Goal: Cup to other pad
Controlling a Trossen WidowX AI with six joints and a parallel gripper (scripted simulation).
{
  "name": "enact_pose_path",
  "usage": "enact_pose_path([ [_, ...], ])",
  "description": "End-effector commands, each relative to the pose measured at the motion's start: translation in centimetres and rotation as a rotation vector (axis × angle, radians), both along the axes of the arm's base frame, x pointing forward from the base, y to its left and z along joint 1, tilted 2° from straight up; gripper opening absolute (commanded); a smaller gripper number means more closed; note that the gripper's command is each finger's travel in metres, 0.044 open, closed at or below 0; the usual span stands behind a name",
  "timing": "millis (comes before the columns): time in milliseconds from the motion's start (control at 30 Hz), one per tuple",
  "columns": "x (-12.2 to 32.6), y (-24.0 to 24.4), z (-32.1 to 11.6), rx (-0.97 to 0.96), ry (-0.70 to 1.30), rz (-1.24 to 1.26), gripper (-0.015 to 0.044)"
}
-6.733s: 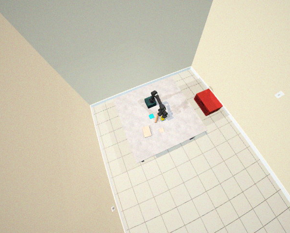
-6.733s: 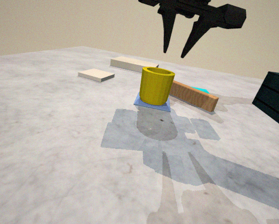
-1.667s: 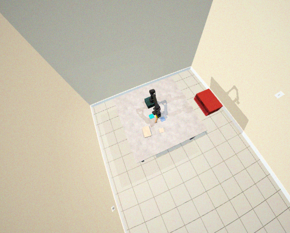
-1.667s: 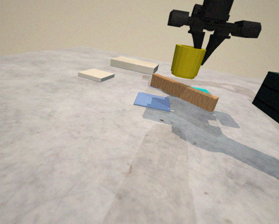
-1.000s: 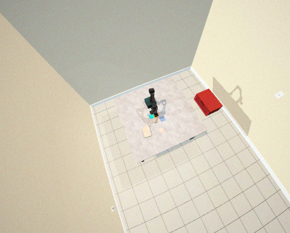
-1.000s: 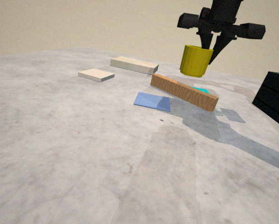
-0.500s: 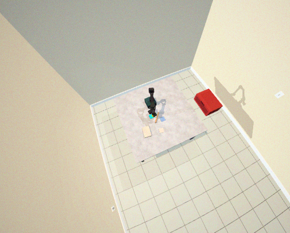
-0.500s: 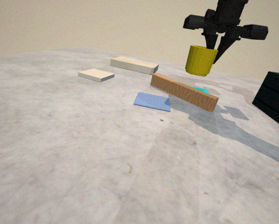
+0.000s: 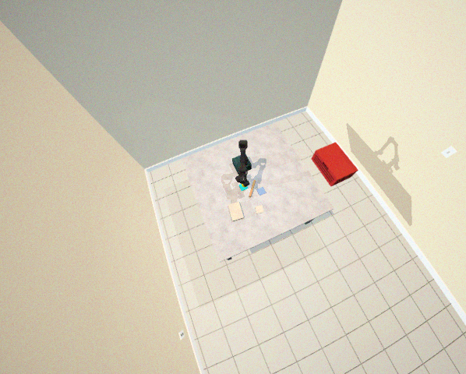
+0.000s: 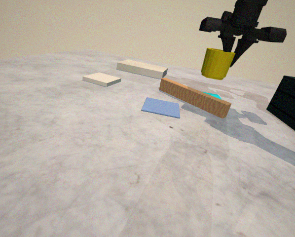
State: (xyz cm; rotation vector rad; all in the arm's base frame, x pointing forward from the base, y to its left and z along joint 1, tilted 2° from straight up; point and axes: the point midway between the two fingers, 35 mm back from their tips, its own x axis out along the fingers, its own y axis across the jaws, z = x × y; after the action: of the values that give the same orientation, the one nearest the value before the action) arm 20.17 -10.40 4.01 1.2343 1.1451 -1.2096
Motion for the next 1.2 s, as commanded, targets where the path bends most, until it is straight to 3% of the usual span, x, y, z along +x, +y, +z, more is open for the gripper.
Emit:
enact_pose_path([
  [0,-0.4,-0.4,0.1,0.001,-0.004,0.003,0.0],
  [1167,-0.9,-1.2,-4.1,0.0,-0.003,0.003,0.0],
])
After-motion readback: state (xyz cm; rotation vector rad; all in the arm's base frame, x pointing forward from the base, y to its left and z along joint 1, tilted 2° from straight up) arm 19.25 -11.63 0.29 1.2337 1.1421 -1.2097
